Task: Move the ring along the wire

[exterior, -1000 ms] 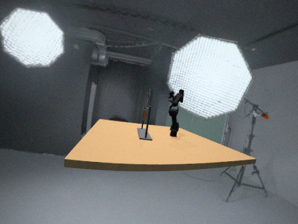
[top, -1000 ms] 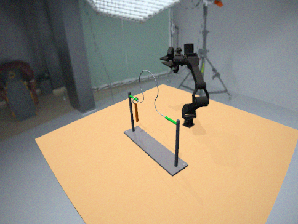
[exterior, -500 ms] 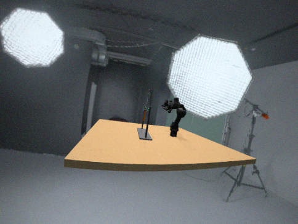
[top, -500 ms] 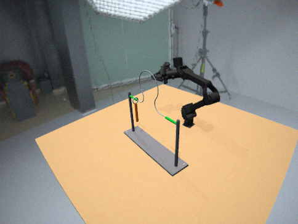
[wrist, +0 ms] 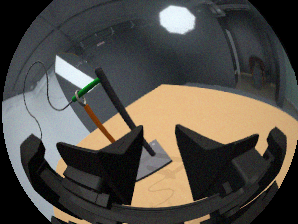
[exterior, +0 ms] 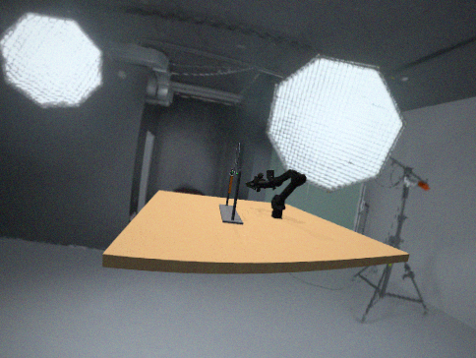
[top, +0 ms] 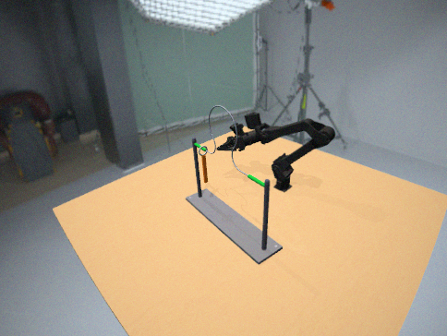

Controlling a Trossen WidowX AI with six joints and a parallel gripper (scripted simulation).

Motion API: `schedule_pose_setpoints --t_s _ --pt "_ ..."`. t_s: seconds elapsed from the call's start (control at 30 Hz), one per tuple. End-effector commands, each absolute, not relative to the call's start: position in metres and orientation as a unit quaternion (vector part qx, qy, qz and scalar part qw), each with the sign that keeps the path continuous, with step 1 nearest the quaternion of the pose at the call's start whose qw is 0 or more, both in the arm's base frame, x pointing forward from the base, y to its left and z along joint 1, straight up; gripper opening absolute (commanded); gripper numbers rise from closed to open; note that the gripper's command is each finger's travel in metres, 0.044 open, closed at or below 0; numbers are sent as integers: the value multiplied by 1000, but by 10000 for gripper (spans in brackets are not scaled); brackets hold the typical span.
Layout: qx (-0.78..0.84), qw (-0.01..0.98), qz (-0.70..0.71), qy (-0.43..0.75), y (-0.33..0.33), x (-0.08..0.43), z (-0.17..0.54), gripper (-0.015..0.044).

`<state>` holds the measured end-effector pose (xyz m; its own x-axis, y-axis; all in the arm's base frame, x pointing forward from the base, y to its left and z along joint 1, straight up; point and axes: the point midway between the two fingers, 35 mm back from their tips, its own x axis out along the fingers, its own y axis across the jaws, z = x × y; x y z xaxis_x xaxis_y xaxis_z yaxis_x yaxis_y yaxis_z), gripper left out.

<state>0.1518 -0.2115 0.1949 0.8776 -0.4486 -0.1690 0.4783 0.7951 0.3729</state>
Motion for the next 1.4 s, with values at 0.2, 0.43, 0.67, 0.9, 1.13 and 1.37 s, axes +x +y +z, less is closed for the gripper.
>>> schedule_pose_setpoints --t_s 0.2,0.43,0.67,0.9,1.13,1.37 --pt "114 981 -133 87 -155 195 120 160" --pt "90 986 -102 97 -135 199 104 160" --pt "61 990 -92 84 -138 211 116 160" --pt "8 996 -70 48 -142 240 141 160" --pt "-2 997 -65 39 -142 247 146 160" --pt "-2 997 -65 39 -145 256 146 160"
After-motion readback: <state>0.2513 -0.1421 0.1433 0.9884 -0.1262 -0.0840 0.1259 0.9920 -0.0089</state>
